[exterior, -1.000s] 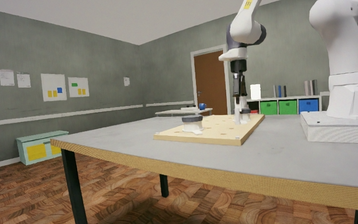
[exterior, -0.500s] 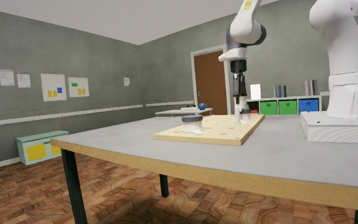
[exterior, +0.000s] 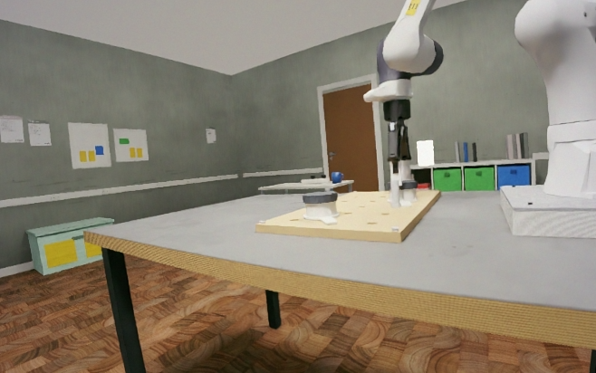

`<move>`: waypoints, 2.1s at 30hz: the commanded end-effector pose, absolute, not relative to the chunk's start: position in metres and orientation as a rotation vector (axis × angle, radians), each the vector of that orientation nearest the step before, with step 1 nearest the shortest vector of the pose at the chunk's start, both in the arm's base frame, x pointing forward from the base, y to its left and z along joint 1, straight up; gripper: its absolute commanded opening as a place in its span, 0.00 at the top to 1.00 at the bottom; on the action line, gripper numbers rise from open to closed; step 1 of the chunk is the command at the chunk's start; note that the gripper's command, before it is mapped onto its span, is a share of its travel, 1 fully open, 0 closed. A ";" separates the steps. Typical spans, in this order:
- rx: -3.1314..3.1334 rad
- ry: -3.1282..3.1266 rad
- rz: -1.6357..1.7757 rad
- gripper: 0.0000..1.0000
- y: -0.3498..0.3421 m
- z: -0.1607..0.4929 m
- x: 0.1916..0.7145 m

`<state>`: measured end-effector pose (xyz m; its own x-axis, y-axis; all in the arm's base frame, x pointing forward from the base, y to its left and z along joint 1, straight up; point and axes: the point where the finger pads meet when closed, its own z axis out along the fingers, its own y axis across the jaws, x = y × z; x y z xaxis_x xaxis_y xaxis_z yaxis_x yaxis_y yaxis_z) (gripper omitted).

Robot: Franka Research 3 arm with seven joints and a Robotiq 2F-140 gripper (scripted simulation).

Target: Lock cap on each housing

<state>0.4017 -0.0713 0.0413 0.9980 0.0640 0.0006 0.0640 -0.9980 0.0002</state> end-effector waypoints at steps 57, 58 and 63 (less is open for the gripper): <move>3.140 0.094 0.000 0.90 -0.071 0.040 0.401; 3.140 0.094 0.000 0.90 -0.071 0.040 0.401; 3.140 0.094 0.000 0.90 -0.071 0.040 0.401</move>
<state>0.4018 -0.0713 0.0413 0.9980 0.0636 0.0009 0.0636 -0.9980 0.0003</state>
